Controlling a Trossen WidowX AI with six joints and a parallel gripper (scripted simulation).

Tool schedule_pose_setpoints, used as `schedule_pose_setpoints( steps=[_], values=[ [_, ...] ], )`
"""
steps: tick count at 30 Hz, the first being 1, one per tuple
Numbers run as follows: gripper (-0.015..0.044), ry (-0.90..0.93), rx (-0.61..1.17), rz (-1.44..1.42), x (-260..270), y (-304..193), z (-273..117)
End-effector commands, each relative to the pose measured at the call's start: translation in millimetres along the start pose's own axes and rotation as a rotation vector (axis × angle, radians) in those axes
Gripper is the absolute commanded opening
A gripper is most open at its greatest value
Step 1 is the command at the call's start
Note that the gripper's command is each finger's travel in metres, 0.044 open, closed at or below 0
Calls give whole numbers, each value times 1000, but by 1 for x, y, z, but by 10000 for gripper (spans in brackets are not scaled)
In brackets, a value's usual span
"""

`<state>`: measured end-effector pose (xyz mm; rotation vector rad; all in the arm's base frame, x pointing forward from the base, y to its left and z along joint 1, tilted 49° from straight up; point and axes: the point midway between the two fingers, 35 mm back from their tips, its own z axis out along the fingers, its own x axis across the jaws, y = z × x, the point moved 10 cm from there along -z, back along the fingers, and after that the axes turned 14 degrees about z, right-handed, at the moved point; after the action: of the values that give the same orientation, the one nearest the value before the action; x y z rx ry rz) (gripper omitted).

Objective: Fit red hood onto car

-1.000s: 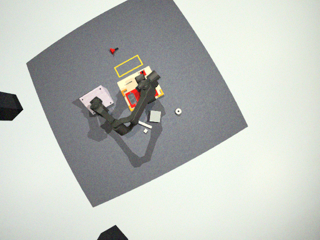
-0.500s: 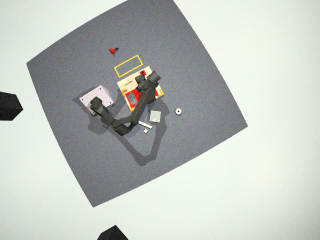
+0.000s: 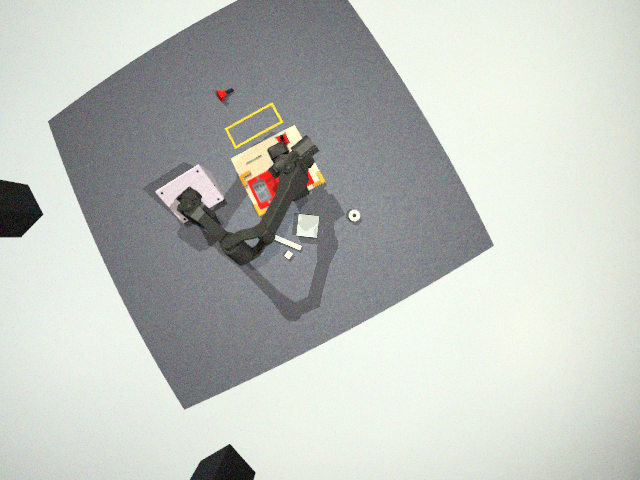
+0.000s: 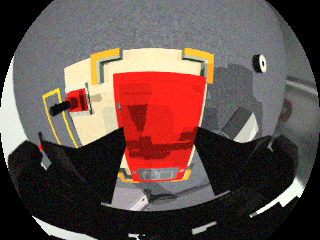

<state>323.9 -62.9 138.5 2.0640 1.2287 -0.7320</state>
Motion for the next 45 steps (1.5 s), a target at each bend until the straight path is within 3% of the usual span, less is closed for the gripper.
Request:
schedule_pose_setpoints(
  steps=[1,4,21,26,33,45],
  values=[
    [0,-1,-2,-1,0,0,0],
    [0,0,0,0,0,0,0],
    [440,0,0,0,0,0,0],
    [440,1,0,-1,0,1,-6],
    [440,2,-1,-1,1,0,-69],
    [440,1,-1,-1,1,-1,-71]
  ],
)
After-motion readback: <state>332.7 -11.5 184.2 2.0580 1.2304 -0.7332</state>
